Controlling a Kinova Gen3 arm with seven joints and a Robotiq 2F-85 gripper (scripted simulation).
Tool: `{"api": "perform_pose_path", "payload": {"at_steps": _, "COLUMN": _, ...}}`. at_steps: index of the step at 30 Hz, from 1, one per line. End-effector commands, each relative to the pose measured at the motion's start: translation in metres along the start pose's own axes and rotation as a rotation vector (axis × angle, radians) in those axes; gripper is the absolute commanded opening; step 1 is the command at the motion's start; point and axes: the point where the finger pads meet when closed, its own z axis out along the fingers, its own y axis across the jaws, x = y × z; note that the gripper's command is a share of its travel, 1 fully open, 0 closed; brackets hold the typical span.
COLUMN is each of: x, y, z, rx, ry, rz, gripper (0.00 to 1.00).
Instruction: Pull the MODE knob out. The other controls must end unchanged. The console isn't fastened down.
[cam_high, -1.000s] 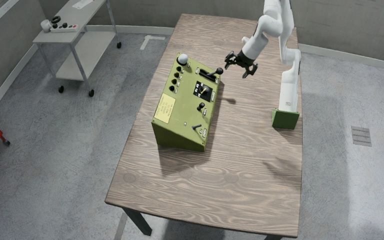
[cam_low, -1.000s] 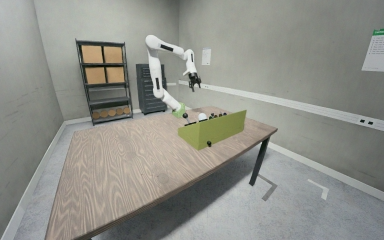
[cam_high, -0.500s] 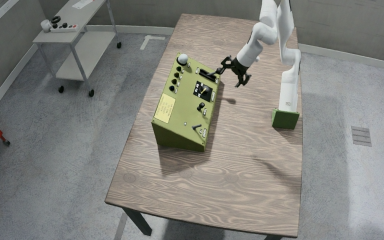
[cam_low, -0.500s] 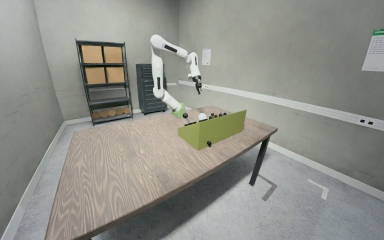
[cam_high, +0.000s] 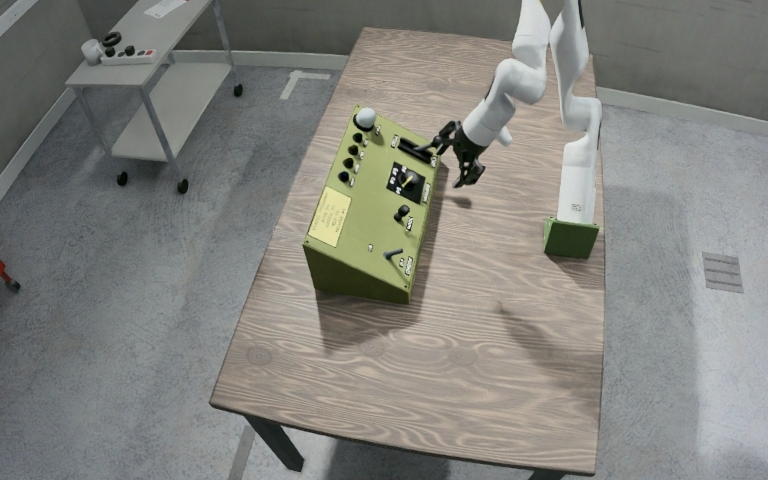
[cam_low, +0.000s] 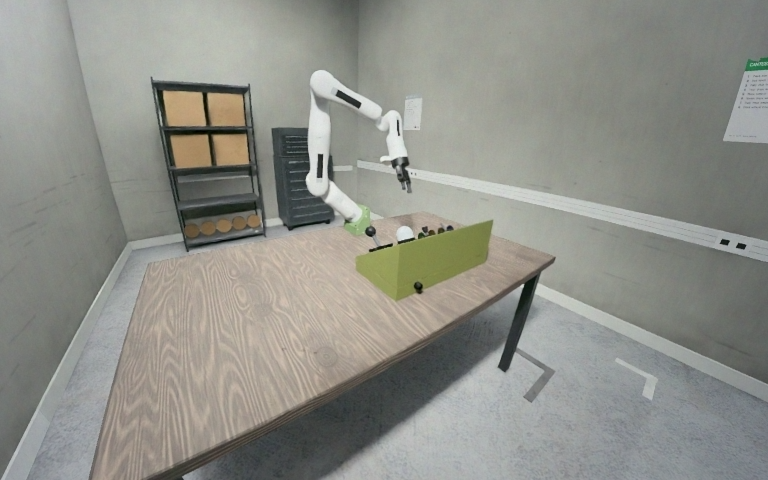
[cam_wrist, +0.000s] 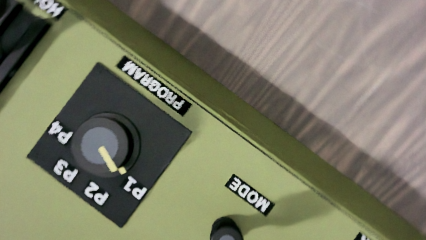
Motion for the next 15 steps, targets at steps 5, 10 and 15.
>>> {"api": "perform_pose_path", "payload": {"at_steps": 5, "x": -0.010, "y": 0.003, "z": 0.012, "rx": 0.009, "ry": -0.014, "rz": 0.203, "gripper": 1.00}}
{"api": "perform_pose_path", "payload": {"at_steps": 10, "x": -0.015, "y": 0.004, "z": 0.020, "rx": 0.013, "ry": -0.020, "rz": 0.315, "gripper": 1.00}}
{"api": "perform_pose_path", "payload": {"at_steps": 15, "x": -0.018, "y": 0.005, "z": 0.024, "rx": 0.015, "ry": -0.024, "rz": 0.375, "gripper": 1.00}}
